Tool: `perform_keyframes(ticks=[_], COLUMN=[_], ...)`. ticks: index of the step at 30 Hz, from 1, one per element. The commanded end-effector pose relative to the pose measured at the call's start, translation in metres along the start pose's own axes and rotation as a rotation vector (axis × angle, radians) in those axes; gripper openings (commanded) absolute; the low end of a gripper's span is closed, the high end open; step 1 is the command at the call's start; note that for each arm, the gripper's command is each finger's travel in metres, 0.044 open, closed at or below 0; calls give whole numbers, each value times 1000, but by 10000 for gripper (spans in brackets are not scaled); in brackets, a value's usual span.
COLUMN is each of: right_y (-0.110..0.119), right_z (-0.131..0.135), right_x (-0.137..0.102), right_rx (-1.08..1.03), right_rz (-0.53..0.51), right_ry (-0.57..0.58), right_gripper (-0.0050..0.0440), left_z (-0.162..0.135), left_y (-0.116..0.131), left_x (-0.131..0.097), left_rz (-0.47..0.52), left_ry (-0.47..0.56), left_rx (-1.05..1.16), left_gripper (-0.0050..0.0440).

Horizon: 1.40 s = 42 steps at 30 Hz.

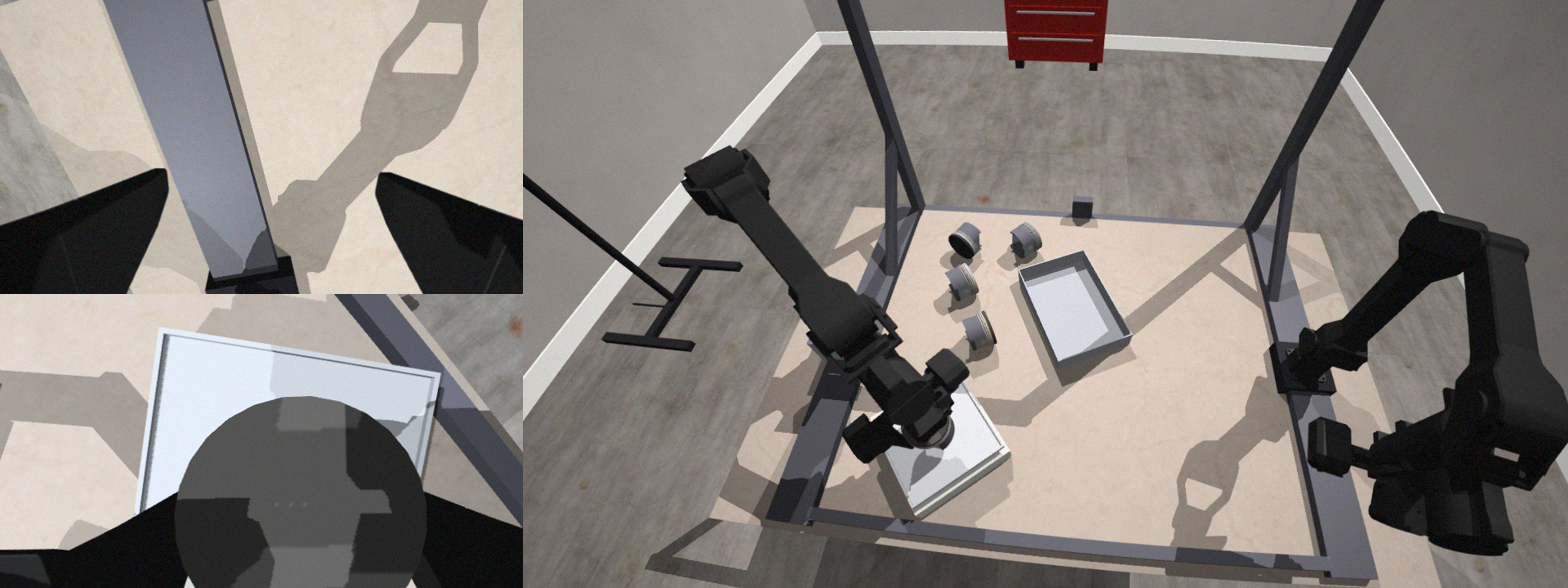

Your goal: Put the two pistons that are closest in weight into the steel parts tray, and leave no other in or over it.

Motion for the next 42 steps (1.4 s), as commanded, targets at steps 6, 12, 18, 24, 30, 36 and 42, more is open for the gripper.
perform_keyframes(ticks=[6,12,18,24,30,36,42], right_y=[-16,-18,-20,-18,-13,-15,-15], right_z=[2,2,2,2,1,18,38], right_x=[-31,-38,-46,-52,-56,-54,-52], right_rx=[0,0,0,0,0,-87,-193], right_rz=[-66,-66,-64,-37,118,207,218], right_ry=[-7,-7,-6,-4,9,9,-4], right_gripper=[158,158,158,158,158,158,158], left_z=[1,1,1,1,1,1,1], left_y=[-3,-3,-3,-3,-3,-3,-3], left_x=[-5,-5,-5,-5,-5,-5,-5], left_rz=[-18,-18,-18,-18,-18,-18,-18], left_ry=[-1,-1,-1,-1,-1,-1,-1], left_rx=[2,2,2,2,2,2,2], left_gripper=[400,400,400,400,400,400,400])
Point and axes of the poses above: on each arm, the point midway between the two fingers, 35 mm back from their tips, its own x axis out along the fingers, its own z axis across the jaws, y = z × x, the point moved 3 cm from there along -x, back along the fingers, and after that the axes turned 8 degrees about x, right-handed, at the moved point
